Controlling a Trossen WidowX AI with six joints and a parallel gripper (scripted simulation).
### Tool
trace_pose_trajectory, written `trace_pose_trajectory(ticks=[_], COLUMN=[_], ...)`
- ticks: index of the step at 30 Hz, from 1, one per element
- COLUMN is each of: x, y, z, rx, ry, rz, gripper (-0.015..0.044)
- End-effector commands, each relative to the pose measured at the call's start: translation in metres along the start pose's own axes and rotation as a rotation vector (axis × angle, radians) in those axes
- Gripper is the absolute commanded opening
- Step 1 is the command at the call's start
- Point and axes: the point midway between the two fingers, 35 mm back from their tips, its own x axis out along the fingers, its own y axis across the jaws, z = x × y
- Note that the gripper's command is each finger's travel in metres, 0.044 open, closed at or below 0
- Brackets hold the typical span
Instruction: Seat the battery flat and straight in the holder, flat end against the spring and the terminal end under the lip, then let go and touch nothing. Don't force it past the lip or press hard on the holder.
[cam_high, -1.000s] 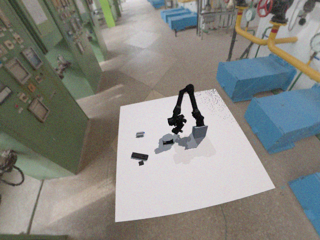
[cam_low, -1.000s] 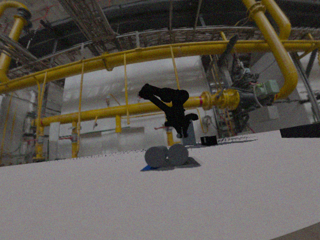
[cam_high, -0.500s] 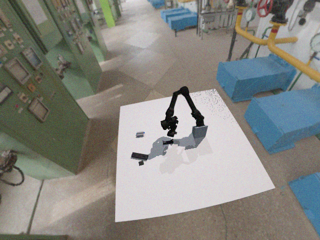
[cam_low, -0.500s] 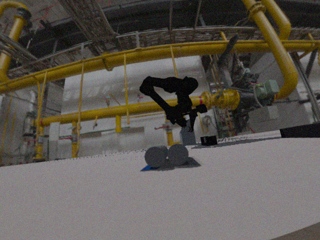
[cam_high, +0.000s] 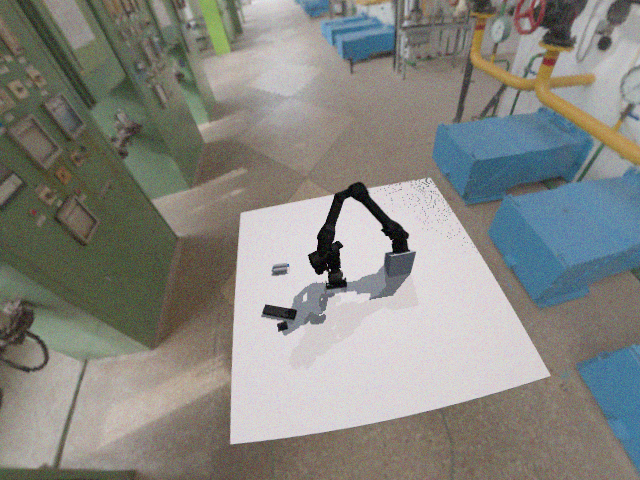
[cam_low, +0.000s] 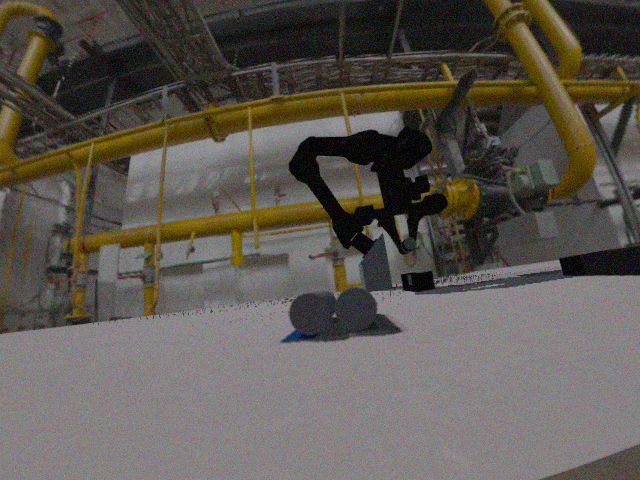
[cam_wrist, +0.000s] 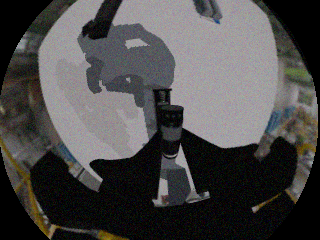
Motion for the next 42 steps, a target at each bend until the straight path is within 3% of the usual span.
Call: trace_pose_trajectory(ticks=[1, 17, 42], x=[0.0, 0.041, 0.049], y=[0.006, 0.004, 0.005], z=[0.002, -0.007, -0.001], rx=[-0.039, -0.031, -0.03], ry=[0.008, 0.267, 0.39], rz=[0.0, -0.008, -0.013], gripper=[0.0082, 0.0082, 0.0082])
